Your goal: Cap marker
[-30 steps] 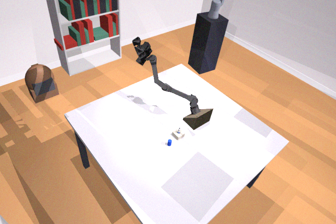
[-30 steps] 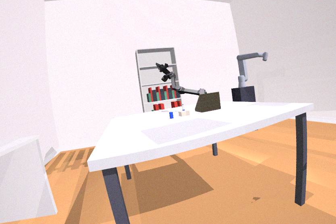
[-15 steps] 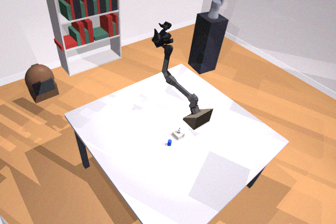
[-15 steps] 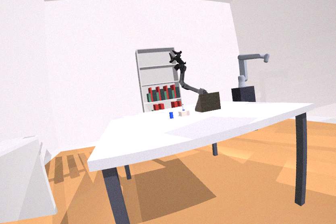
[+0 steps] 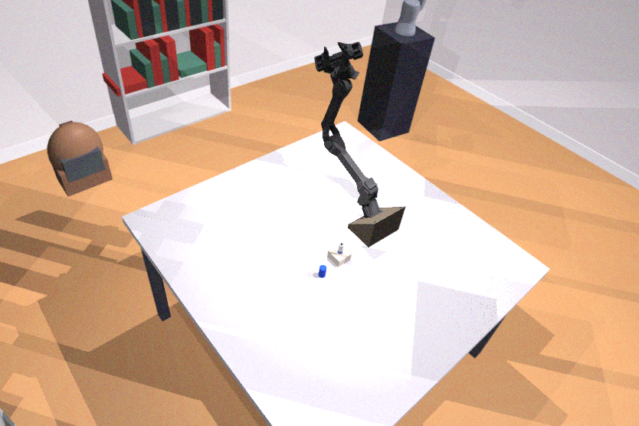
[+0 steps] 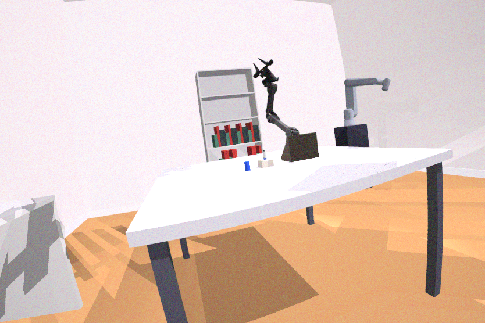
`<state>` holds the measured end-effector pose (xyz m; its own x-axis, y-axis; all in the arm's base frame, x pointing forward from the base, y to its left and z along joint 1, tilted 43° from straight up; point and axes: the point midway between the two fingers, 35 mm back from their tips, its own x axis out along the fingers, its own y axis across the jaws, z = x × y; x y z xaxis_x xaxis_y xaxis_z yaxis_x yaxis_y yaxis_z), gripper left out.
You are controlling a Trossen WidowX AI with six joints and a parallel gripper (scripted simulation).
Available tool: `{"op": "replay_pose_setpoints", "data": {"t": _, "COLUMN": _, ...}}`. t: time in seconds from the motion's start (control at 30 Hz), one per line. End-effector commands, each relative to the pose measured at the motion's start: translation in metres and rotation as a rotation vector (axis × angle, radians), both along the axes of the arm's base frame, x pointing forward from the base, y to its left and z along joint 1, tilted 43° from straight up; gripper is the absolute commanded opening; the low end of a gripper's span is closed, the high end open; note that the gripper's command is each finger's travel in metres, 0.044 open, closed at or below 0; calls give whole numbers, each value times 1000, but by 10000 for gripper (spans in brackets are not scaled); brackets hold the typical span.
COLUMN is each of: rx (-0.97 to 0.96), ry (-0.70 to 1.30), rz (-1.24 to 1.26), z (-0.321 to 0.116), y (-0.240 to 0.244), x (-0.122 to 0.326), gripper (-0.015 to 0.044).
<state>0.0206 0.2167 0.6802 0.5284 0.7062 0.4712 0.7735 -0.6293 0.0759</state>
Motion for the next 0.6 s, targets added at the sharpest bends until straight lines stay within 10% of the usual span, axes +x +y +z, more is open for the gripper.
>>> {"op": "replay_pose_setpoints", "data": {"t": 0.0, "rx": -147, "ry": -116, "rz": -84, "z": -20, "y": 42, "x": -6, "gripper": 243}}
{"op": "replay_pose_setpoints", "data": {"t": 0.57, "rx": -591, "ry": -396, "rz": -334, "z": -94, "y": 147, "x": 38, "gripper": 243}}
